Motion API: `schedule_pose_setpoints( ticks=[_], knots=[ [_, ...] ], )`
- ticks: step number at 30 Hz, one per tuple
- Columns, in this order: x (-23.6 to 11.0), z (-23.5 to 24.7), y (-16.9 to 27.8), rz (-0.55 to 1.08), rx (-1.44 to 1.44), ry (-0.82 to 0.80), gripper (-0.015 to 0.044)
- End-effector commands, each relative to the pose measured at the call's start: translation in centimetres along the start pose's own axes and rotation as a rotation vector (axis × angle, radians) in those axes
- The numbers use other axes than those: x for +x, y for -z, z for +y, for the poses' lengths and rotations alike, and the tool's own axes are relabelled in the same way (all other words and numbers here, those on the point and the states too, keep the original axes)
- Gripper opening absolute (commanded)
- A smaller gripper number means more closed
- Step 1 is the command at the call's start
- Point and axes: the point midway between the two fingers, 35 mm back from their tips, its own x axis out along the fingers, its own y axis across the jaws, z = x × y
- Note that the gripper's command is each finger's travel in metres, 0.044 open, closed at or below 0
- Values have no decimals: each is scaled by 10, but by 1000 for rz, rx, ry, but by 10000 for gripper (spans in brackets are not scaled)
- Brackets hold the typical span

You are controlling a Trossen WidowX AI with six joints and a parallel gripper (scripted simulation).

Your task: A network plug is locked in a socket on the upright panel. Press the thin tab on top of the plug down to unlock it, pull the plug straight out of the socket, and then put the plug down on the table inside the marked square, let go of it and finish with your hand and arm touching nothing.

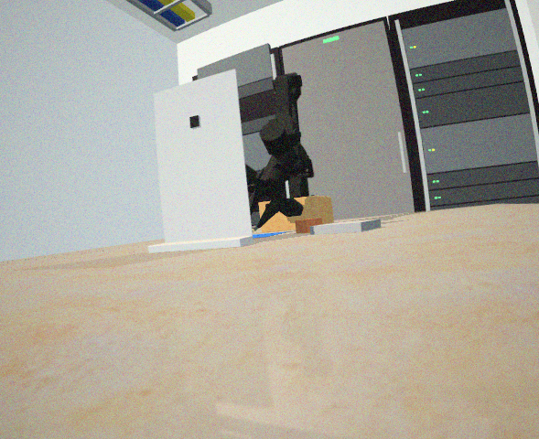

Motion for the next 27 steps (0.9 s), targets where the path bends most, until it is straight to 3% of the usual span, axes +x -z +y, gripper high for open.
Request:
schedule_pose_setpoints(
  ticks=[1,27],
  knots=[
    [-3,0,0,-2,4,-1,156],
    [-20,6,1,-3,5,-1,156]
  ],
)
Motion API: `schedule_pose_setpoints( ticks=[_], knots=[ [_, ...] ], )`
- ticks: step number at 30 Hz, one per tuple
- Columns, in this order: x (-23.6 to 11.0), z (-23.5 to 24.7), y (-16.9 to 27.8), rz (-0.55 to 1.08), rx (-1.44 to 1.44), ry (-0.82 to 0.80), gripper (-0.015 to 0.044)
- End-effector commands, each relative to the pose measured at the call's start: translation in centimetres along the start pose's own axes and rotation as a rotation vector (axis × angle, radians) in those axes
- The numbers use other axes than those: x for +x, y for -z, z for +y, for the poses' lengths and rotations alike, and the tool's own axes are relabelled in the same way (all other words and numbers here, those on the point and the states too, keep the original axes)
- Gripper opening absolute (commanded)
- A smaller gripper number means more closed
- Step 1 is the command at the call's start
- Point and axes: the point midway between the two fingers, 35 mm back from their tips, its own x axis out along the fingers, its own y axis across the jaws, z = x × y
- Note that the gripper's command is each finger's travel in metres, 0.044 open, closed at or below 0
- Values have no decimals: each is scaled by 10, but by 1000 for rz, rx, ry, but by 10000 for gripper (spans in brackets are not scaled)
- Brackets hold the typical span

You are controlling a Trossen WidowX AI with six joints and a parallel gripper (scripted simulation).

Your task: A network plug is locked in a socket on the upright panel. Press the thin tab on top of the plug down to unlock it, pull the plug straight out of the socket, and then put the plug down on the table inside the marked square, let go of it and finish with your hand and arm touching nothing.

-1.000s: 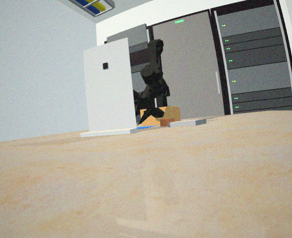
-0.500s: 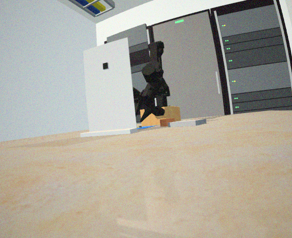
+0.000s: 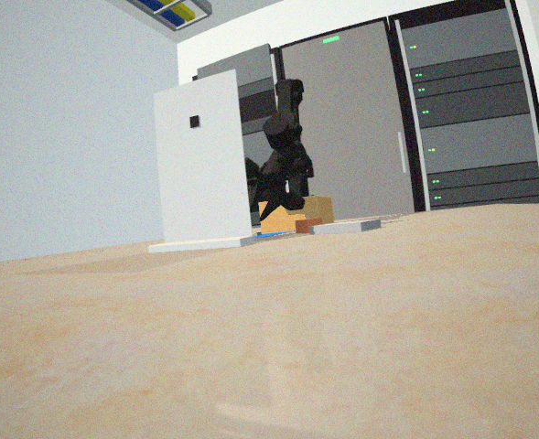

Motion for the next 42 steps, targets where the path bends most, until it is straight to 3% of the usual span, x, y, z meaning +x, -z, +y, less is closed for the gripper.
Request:
schedule_pose_setpoints(
  ticks=[1,42],
  knots=[
    [-4,5,2,0,6,-5,156],
    [-47,33,3,0,6,-5,156]
  ],
)
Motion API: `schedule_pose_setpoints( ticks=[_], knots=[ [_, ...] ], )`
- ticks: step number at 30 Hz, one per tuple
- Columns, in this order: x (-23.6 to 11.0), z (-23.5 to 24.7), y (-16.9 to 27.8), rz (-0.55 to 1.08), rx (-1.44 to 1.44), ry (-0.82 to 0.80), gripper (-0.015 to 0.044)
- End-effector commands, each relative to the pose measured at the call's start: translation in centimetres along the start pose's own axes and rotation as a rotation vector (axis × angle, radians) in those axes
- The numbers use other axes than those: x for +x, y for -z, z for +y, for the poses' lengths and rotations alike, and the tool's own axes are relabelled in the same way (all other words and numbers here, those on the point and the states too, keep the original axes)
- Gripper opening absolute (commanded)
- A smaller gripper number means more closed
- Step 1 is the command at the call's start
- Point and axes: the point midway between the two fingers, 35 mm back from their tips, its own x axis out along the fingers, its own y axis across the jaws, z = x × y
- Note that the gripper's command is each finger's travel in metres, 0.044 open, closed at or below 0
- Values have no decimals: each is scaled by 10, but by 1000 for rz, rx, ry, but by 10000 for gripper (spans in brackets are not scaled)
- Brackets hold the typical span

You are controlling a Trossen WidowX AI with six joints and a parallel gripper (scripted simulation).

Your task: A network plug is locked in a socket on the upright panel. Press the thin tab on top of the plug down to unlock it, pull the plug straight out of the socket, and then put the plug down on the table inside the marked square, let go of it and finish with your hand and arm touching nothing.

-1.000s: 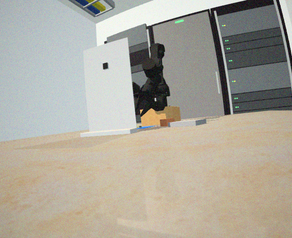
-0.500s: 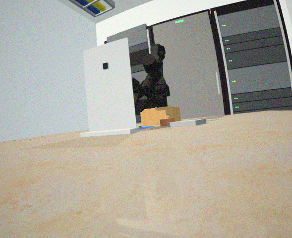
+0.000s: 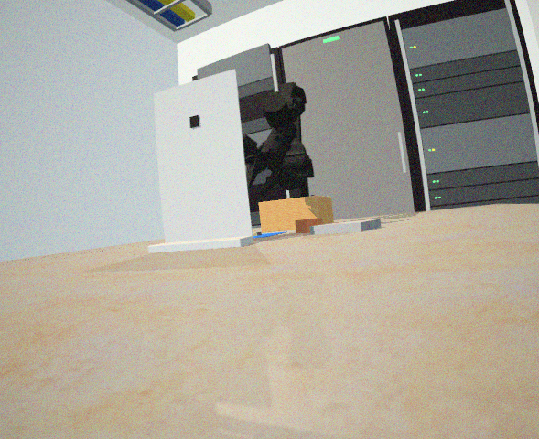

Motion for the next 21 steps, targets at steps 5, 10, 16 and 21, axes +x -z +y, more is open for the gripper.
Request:
schedule_pose_setpoints(
  ticks=[5,10,16,21],
  knots=[
    [-11,6,-1,-1,5,-4,156],
    [-17,9,-2,-1,5,-4,156],
    [-25,11,-4,-1,5,-3,156],
    [-26,13,-3,0,0,0,156]
  ],
)
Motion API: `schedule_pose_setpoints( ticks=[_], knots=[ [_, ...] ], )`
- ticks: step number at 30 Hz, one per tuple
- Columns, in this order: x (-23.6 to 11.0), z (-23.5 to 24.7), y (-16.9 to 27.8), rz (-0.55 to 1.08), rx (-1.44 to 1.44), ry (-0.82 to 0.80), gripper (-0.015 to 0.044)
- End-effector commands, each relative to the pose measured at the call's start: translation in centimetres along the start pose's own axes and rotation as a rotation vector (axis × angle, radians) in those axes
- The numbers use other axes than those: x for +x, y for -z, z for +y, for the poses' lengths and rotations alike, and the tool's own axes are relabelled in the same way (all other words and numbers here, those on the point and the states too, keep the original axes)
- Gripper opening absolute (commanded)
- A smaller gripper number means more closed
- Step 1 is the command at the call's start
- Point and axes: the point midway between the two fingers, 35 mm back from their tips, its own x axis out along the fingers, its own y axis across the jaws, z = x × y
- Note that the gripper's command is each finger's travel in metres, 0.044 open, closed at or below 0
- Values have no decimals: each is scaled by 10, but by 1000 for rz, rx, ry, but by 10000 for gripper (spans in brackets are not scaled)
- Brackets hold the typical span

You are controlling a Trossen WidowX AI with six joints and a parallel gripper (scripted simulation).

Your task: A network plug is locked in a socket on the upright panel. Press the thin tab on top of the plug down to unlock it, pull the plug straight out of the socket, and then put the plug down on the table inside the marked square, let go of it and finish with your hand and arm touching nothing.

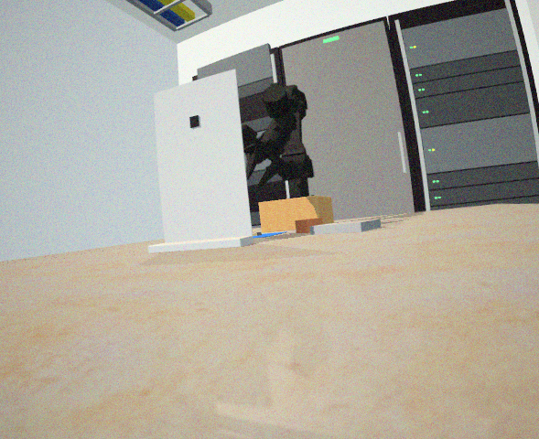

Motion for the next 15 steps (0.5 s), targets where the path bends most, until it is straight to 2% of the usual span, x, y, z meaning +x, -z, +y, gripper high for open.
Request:
schedule_pose_setpoints(
  ticks=[1,15],
  knots=[
    [-4,4,1,-1,0,1,156],
    [-40,33,4,-1,2,-1,156]
  ],
)
